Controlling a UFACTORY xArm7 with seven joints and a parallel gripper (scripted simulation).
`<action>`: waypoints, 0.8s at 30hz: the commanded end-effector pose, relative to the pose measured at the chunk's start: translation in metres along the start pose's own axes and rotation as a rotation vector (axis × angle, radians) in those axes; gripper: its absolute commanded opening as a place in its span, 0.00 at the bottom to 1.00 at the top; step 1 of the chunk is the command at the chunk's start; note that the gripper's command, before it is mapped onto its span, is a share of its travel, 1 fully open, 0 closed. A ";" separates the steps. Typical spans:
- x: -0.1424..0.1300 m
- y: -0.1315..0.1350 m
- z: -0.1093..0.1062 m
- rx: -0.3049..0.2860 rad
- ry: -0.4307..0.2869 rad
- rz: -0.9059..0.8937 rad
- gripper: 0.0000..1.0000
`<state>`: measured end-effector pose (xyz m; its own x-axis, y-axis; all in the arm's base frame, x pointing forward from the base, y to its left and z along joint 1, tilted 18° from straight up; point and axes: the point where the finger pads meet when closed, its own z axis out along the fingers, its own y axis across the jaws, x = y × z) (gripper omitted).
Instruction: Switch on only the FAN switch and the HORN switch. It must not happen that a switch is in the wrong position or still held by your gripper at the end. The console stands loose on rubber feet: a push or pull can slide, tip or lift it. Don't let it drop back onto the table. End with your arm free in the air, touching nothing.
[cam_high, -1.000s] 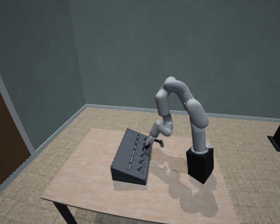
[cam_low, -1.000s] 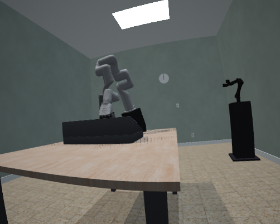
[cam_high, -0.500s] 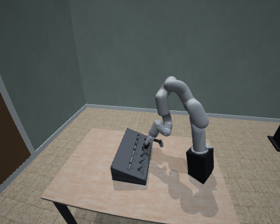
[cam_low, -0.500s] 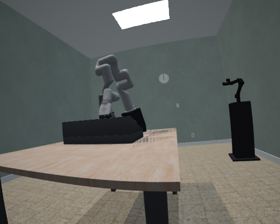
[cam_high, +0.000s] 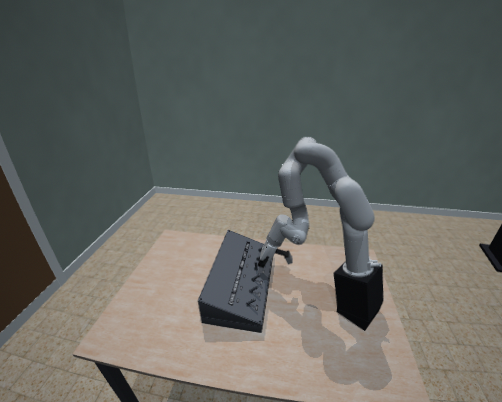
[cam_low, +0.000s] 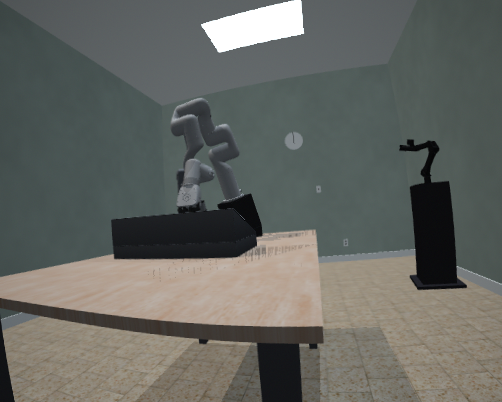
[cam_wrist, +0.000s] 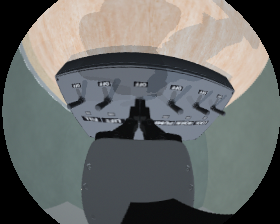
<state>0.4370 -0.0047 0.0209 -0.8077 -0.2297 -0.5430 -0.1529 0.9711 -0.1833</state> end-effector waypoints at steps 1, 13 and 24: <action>-0.001 0.000 0.000 0.000 -0.003 0.000 0.00; 0.003 0.000 0.000 0.000 -0.002 0.000 0.00; 0.012 0.000 0.000 0.000 -0.003 0.000 0.00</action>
<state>0.4269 -0.0076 0.0140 -0.8078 -0.2296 -0.5429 -0.1529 0.9711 -0.1833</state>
